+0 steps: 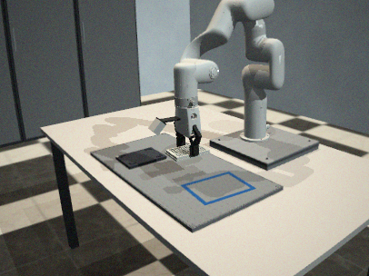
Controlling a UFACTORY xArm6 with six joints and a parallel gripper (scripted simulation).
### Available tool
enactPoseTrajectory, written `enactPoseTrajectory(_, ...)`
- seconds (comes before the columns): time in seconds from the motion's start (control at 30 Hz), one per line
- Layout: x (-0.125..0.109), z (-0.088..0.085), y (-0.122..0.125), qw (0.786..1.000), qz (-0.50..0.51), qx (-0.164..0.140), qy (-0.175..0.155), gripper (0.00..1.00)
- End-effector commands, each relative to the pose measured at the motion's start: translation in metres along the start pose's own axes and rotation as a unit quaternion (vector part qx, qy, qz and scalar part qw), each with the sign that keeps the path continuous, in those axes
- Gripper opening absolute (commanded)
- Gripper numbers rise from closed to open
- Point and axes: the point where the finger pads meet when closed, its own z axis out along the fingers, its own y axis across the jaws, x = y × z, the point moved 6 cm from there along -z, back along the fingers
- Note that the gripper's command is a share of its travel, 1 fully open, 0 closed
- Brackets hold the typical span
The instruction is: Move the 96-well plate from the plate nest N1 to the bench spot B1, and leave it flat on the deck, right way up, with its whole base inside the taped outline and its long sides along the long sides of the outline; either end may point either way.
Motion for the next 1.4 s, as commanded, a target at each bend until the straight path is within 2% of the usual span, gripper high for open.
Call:
enactPoseTrajectory(0.0, -0.004, -0.001, -0.017, 1.0, 0.0, 0.0, 0.002, 0.0)
enactPoseTrajectory(0.67, -0.024, 0.001, -0.073, 1.0, 0.0, 0.001, 0.002, 0.0)
enactPoseTrajectory(0.73, -0.024, 0.001, -0.073, 1.0, 0.0, 0.001, 0.002, 0.0)
enactPoseTrajectory(1.23, -0.041, 0.003, -0.121, 1.0, 0.0, 0.001, 0.002, 0.0)
enactPoseTrajectory(1.37, -0.042, 0.003, -0.123, 1.0, 0.0, 0.001, 0.002, 0.0)
